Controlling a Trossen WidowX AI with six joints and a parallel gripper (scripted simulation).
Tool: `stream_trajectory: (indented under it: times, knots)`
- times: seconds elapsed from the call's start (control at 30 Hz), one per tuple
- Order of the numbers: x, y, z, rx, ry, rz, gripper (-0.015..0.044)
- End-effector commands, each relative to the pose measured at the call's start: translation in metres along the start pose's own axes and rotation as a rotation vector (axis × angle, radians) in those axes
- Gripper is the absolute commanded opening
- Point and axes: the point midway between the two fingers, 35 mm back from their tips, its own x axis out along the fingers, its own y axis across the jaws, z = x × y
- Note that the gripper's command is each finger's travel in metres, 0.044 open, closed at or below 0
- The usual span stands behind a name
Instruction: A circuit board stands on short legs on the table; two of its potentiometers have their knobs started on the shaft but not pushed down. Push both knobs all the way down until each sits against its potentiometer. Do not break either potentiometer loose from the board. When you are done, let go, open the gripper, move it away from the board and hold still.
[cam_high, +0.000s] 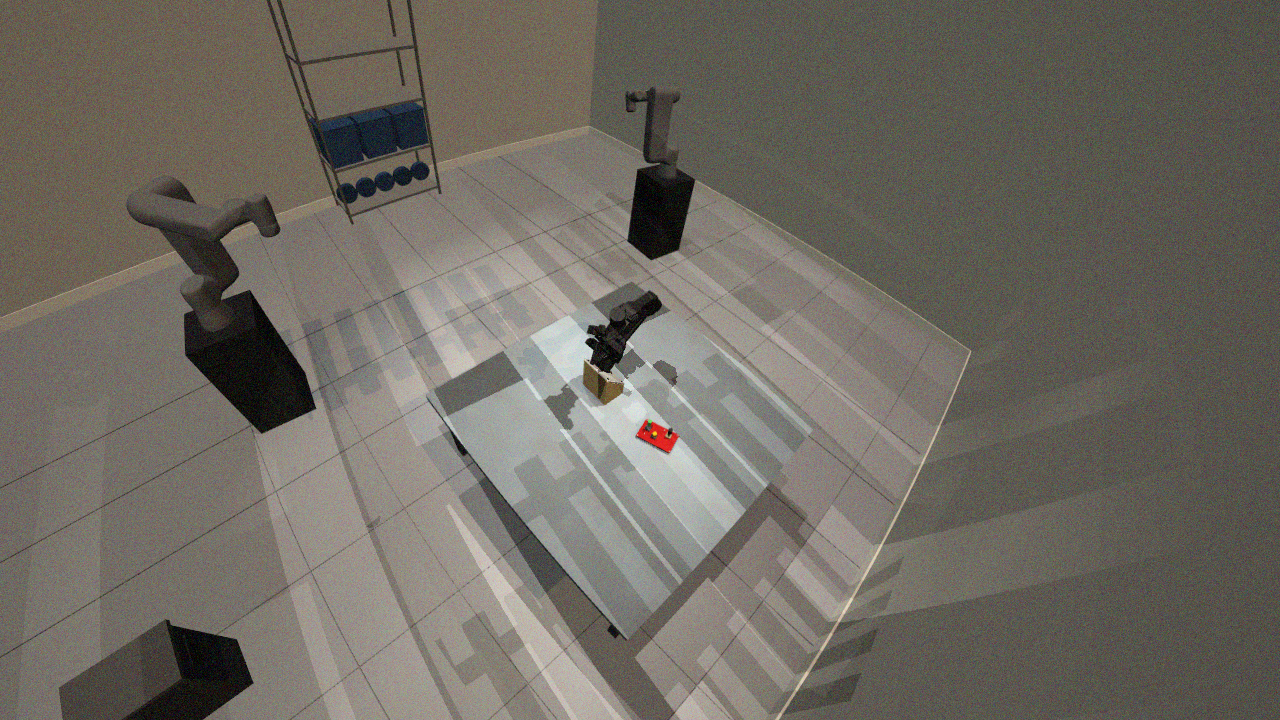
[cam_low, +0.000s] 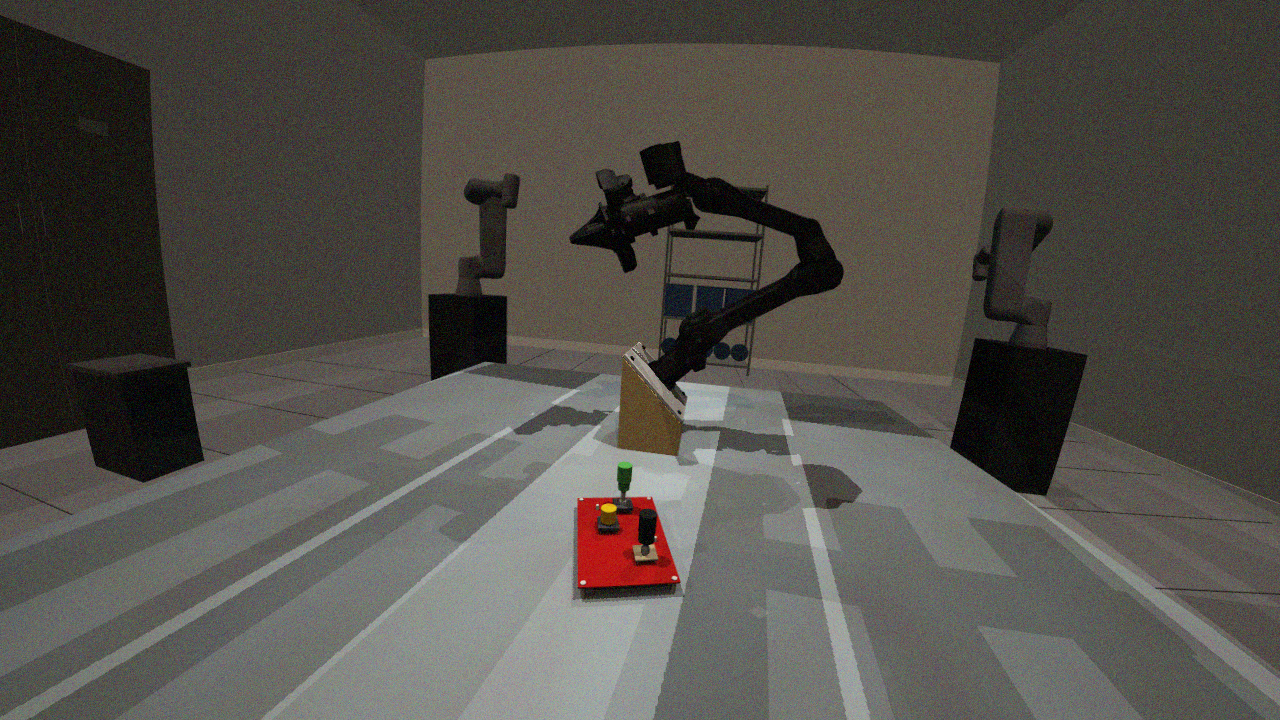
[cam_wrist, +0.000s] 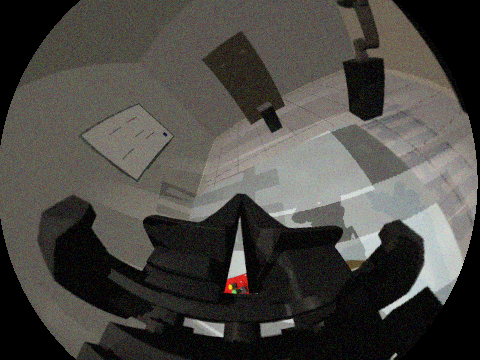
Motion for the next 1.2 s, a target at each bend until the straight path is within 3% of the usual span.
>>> stream_trajectory:
  times: [0.0,0.57,1.17]
  knots:
    - [0.006,0.012,-0.017,-0.115,0.079,0.0,0.0]
    - [0.024,0.041,-0.082,-0.445,0.303,0.021,0.0]
    - [0.034,0.056,-0.175,-0.925,0.655,0.059,0.0]
